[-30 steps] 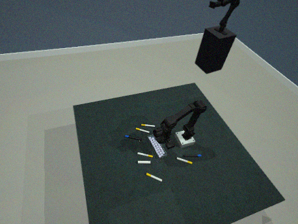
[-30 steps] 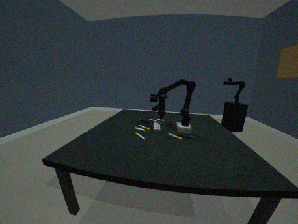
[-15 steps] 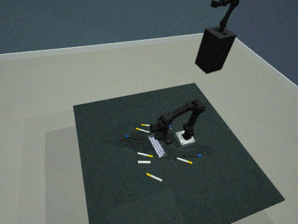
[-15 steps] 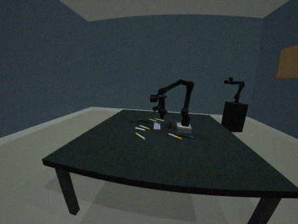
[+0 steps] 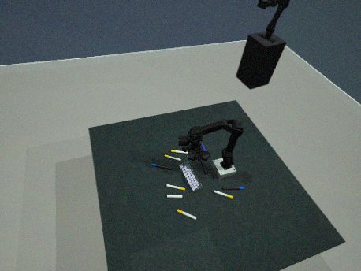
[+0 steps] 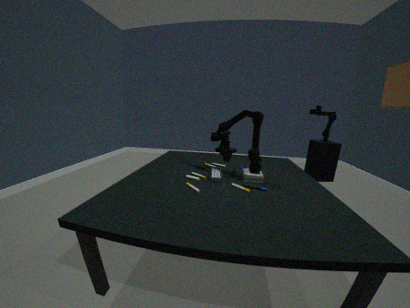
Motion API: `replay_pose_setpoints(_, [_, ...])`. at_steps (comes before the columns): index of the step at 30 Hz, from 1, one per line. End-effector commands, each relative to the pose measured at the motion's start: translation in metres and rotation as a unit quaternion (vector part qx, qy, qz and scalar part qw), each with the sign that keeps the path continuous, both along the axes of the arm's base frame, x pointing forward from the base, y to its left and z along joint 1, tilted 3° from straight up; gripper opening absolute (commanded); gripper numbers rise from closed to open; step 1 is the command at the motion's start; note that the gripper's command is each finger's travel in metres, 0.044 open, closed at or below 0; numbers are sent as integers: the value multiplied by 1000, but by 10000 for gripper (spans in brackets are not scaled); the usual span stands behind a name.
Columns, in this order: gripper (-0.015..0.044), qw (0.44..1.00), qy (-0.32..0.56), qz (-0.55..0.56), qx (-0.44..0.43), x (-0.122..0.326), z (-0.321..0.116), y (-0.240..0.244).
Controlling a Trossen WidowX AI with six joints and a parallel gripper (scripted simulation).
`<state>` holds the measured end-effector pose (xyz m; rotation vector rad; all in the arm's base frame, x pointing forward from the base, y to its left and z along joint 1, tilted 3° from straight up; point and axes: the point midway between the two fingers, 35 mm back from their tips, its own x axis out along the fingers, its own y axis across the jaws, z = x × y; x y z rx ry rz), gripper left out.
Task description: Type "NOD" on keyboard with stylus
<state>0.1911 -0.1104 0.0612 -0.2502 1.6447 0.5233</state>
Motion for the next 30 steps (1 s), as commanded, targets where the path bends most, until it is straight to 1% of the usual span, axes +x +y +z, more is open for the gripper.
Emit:
replay_pose_setpoints(1, [150, 984, -41, 148, 91, -43, -4, -50])
replay_pose_setpoints(10, [150, 956, -98, 238, 141, -84, -7, -75])
replay_pose_setpoints(22, [150, 887, -216, 369, 175, -141, -12, -95])
replay_pose_setpoints(30, [150, 882, -224, 376, 175, -144, -12, -97])
